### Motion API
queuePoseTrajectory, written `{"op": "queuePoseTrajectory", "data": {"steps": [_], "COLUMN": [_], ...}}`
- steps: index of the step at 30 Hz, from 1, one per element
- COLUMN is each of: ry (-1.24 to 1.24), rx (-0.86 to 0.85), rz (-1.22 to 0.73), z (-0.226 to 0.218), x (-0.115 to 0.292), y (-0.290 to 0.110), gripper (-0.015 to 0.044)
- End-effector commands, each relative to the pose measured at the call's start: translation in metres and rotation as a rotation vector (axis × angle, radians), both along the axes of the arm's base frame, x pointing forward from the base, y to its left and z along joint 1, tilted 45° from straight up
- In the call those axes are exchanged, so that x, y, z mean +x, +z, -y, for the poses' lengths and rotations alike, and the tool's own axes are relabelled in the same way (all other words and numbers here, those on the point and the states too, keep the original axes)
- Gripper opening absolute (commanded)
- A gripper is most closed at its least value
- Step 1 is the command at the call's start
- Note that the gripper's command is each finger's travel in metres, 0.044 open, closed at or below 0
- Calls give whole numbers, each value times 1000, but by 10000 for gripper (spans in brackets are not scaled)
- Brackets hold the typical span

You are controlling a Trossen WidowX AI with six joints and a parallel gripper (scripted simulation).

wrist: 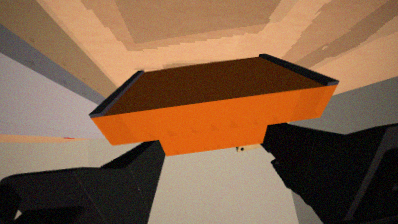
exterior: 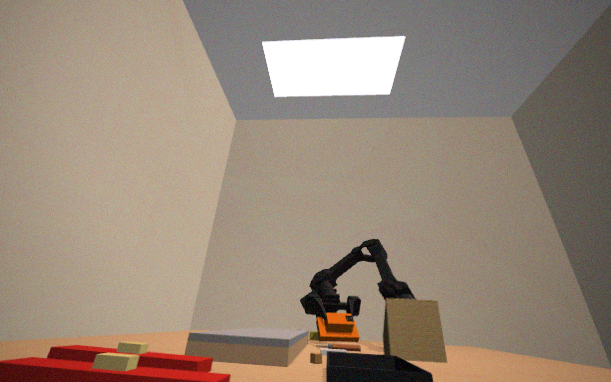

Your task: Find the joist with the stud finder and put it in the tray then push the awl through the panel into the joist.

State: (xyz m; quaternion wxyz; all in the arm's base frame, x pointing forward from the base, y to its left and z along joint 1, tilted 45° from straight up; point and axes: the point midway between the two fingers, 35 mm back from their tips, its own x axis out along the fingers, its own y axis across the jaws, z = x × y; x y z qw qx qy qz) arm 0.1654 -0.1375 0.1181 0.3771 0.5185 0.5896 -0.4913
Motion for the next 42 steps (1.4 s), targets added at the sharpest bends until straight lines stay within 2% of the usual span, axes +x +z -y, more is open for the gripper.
{"op": "queuePoseTrajectory", "data": {"steps": [1,8,38,42], "ry": [-7,-14,-18,-19], "rx": [20,43,22,20], "rz": [15,31,33,33], "z": [-11,-22,6,7], "x": [3,6,-9,-7], "y": [5,9,-15,-15], "gripper": [0,0,0,105]}}
